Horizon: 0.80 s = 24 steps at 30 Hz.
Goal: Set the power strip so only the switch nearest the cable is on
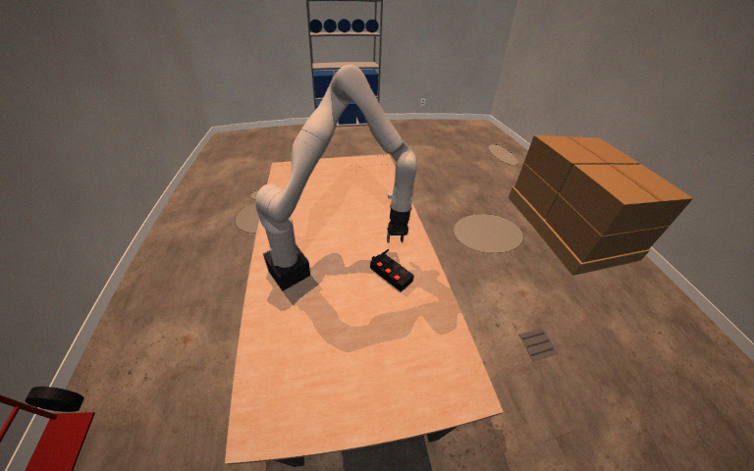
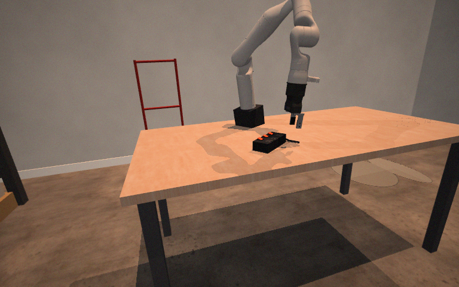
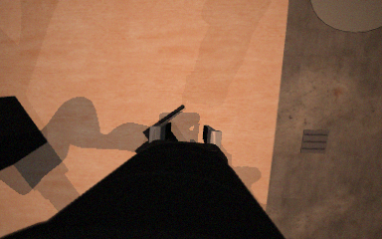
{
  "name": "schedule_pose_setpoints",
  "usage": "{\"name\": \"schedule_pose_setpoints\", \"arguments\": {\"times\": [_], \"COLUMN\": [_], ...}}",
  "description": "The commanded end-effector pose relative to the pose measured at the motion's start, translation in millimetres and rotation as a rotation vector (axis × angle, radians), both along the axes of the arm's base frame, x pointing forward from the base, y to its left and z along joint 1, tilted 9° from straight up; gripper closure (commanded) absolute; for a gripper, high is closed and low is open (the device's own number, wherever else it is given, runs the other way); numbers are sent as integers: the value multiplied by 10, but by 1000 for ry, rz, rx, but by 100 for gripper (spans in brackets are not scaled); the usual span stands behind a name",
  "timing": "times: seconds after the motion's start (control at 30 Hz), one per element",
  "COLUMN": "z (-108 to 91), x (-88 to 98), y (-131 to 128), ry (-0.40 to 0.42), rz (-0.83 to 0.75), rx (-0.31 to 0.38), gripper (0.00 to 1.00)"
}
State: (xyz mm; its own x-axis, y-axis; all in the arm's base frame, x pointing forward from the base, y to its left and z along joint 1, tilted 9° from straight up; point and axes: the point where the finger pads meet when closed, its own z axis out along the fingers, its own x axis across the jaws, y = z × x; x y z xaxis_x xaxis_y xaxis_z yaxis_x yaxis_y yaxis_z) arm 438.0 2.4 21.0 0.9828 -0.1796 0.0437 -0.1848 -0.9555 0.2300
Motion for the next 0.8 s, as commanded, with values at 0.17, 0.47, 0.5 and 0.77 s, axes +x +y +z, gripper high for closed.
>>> {"name": "schedule_pose_setpoints", "arguments": {"times": [0.17,0.47,0.5,0.77], "z": [11,14,14,21], "x": [-22,-45,-45,-93], "y": [-70,-131,-131,-245], "ry": [-9,-17,-17,-32], "rz": [-36,-69,-69,-132], "rx": [3,5,5,9], "gripper": [0,0,0,0]}}
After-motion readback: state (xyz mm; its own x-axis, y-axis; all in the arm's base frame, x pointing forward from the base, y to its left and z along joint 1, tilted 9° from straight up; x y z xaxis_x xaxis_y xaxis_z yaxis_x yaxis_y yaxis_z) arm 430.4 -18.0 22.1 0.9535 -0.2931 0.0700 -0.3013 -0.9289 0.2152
